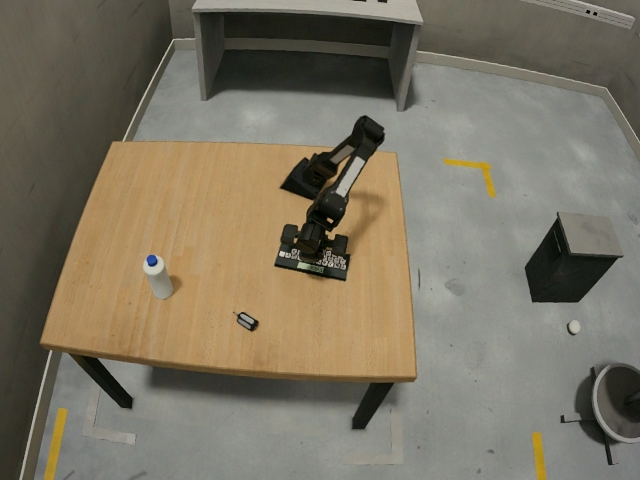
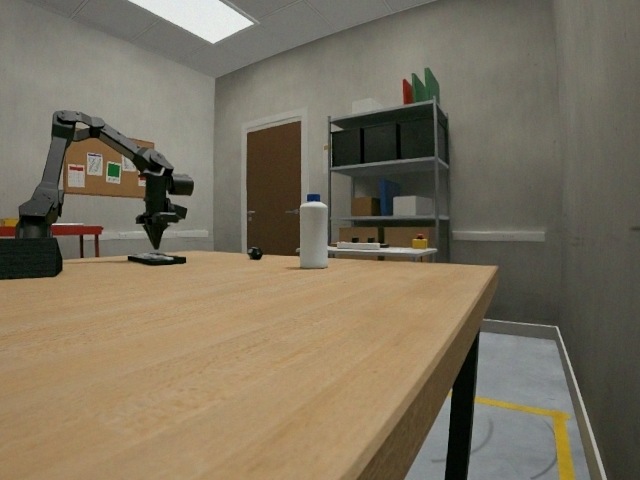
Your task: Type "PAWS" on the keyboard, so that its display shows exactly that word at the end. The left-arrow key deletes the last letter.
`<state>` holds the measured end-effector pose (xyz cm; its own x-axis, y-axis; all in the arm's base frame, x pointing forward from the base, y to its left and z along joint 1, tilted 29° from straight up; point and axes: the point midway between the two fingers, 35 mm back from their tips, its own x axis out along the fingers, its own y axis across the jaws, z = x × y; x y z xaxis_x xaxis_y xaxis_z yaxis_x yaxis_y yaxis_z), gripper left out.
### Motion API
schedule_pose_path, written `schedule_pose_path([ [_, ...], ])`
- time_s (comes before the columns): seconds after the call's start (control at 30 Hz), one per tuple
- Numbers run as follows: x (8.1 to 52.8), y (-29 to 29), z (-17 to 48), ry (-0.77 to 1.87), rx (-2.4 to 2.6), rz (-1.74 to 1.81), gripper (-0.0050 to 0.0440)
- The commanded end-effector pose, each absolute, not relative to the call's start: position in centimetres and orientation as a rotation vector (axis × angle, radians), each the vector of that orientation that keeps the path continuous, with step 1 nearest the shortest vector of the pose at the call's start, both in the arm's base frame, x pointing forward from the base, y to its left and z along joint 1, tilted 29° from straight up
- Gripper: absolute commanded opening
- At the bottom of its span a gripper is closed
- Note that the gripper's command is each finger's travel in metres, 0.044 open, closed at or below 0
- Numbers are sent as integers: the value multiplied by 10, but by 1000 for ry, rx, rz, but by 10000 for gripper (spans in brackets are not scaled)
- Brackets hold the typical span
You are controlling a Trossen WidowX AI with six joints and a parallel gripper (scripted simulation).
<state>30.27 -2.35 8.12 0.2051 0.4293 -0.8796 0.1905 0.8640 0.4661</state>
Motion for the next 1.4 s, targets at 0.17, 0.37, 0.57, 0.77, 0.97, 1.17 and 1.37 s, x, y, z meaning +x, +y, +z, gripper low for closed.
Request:
schedule_pose_path([
  [0.17,305,-20,76,1365,542,179,-50],
  [0.37,307,-16,67,1368,542,178,-50],
  [0.57,308,-14,65,1362,539,177,-50],
  [0.77,311,-16,70,1348,535,180,-50],
  [0.97,311,-16,69,1348,535,180,-50],
  [1.17,309,-14,65,1362,540,178,-50],
  [1.37,308,-13,63,1366,540,179,-50],
])
